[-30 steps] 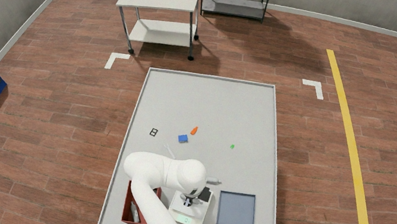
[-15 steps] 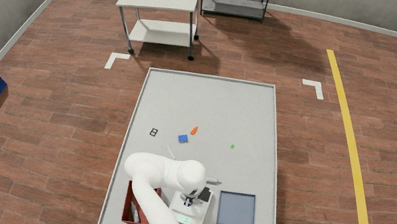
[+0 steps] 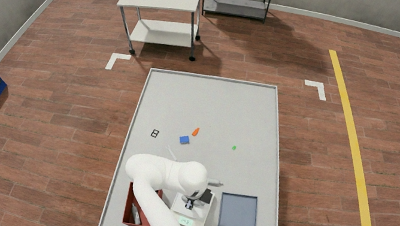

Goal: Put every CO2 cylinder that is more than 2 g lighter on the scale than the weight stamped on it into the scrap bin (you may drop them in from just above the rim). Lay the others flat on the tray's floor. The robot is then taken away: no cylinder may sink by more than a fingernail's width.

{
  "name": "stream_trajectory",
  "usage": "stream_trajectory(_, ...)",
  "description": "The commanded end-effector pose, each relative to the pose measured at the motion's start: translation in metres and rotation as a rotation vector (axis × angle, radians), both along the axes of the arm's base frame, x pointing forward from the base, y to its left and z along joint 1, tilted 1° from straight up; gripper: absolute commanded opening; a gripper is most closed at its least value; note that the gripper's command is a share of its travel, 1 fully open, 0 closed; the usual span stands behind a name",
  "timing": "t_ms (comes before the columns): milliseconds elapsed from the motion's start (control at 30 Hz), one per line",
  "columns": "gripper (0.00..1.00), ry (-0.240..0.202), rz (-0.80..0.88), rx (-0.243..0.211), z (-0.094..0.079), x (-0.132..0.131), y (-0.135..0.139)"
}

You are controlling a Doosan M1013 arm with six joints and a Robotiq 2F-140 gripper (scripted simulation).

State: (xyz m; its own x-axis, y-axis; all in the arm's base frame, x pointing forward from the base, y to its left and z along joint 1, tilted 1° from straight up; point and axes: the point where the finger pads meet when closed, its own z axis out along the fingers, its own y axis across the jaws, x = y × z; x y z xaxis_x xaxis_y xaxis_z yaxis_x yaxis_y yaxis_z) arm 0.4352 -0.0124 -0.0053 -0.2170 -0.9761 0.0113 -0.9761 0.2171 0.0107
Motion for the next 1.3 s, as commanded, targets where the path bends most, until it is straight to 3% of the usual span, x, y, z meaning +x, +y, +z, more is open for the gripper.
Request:
stream_trajectory(0, 0.4, -0.006, -0.004, -0.002, -0.001, 0.002, -0.001)
stream_trajectory(833, 0.4, -0.006, -0.004, -0.003, -0.001, 0.002, -0.001)
stream_trajectory(1167, 0.4, -0.006, -0.004, -0.002, 0.022, 0.003, -0.001)
stream_trajectory(1267, 0.4, -0.006, -0.004, -0.001, 0.038, 0.003, 0.0)
